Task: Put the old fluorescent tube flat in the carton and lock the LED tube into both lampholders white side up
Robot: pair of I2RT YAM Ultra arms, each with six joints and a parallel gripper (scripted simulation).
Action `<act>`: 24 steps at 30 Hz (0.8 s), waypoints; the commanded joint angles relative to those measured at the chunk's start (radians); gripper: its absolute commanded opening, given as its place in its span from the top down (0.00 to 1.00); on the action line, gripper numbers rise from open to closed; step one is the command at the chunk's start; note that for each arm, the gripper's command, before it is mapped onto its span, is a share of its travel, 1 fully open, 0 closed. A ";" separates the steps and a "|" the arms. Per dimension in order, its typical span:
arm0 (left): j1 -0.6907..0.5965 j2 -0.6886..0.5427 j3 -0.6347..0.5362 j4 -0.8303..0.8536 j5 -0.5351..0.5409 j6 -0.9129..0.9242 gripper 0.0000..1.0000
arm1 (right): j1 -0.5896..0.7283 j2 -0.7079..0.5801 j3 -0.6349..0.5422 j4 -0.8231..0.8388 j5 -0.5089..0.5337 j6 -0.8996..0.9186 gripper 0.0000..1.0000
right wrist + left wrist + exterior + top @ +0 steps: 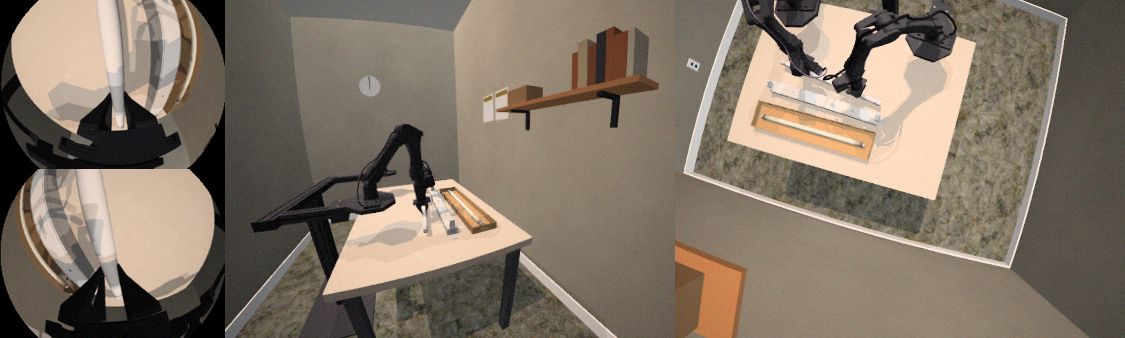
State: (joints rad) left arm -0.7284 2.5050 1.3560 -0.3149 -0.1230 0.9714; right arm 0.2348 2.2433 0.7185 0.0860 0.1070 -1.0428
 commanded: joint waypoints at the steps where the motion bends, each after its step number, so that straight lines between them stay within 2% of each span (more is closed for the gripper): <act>1: -0.018 -0.035 -0.025 0.027 -0.036 -0.004 0.89 | 0.017 -0.038 -0.022 0.052 0.036 0.014 0.89; 24: -0.043 -0.063 -0.132 0.189 -0.100 -0.021 0.89 | 0.052 -0.010 -0.109 0.228 0.099 0.039 0.89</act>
State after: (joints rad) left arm -0.7570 2.4722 1.2465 -0.1505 -0.1928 0.9569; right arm 0.2733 2.2436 0.6300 0.2661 0.1734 -1.0183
